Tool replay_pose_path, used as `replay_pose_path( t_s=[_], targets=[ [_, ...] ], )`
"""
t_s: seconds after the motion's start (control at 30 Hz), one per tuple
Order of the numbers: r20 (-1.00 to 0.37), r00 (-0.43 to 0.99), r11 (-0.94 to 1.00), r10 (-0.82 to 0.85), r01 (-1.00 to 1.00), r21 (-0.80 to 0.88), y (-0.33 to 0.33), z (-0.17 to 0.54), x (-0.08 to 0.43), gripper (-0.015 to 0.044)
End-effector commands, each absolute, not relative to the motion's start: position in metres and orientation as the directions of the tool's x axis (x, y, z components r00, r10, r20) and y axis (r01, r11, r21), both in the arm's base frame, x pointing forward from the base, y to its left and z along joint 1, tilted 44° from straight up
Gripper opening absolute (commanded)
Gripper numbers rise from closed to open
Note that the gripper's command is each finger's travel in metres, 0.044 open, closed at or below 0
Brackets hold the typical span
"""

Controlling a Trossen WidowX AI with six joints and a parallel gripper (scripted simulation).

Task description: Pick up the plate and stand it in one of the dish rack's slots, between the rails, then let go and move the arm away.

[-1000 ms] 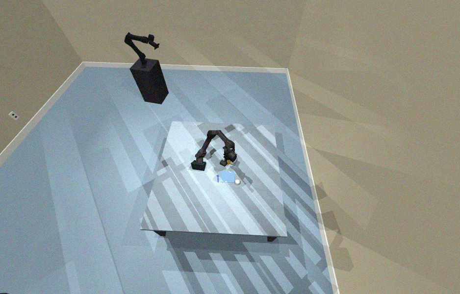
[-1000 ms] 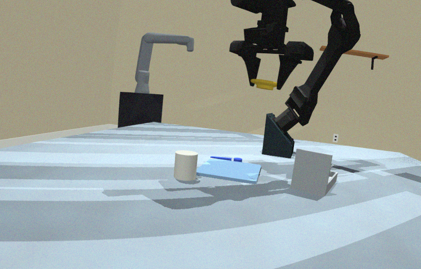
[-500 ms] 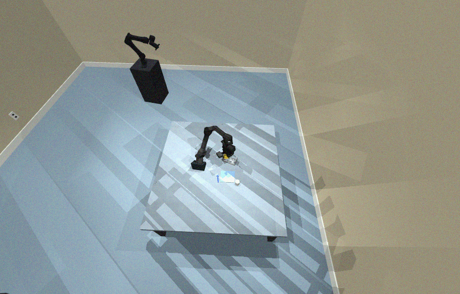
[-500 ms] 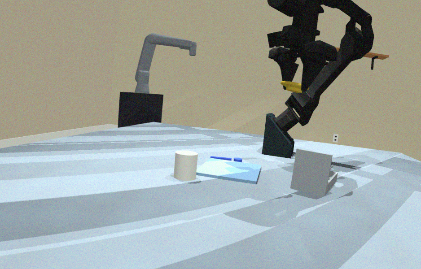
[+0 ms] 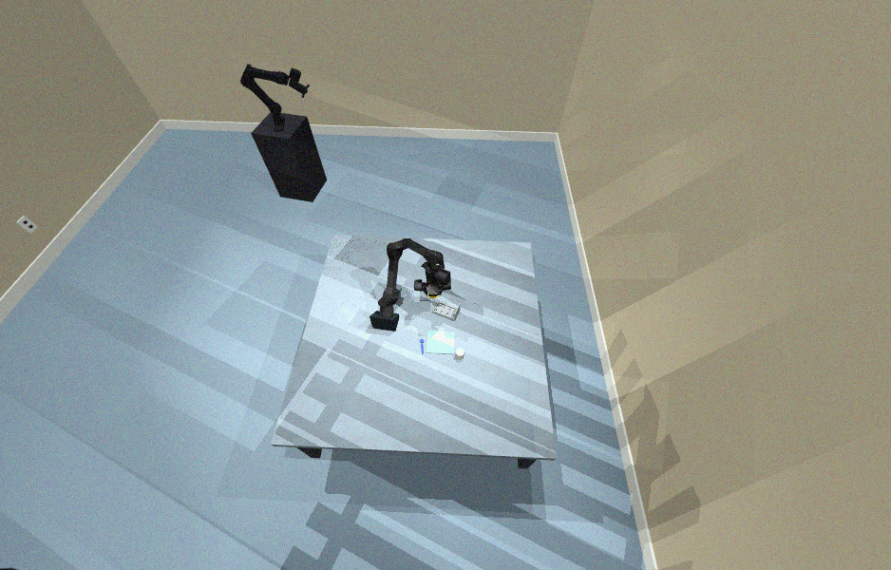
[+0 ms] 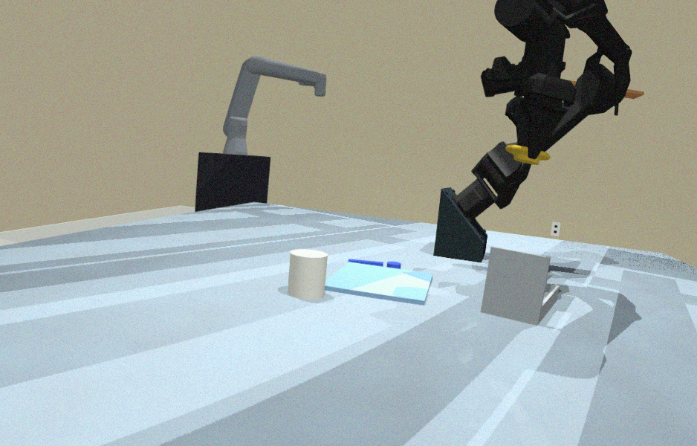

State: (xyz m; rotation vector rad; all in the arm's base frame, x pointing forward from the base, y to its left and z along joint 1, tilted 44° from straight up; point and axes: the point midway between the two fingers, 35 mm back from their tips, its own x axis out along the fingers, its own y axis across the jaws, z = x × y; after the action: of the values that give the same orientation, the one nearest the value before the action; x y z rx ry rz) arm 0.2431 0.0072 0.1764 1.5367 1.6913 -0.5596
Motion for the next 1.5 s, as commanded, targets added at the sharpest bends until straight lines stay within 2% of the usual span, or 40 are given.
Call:
replay_pose_path(
  t_s=[0.0, 0.27, 0.53, 1.0, 1.47],
  targets=[
    [-0.770, 0.024, 0.070, 0.637, 0.994, 0.088, 0.018, 0.182, 0.230, 0.0000],
    [-0.768, 0.034, -0.144, 0.640, 0.987, -0.075, 0.037, 0.193, 0.206, 0.0000],
    [-0.770, 0.034, -0.159, 0.637, 0.983, -0.087, 0.038, 0.193, 0.204, 0.0000],
    [-0.916, 0.016, 0.075, 0.401, 0.996, 0.050, 0.043, 0.144, 0.208, 0.0000],
    [-0.978, 0.135, 0.306, 0.159, 0.935, 0.178, 0.049, 0.107, 0.223, 0.0000]
  ],
)
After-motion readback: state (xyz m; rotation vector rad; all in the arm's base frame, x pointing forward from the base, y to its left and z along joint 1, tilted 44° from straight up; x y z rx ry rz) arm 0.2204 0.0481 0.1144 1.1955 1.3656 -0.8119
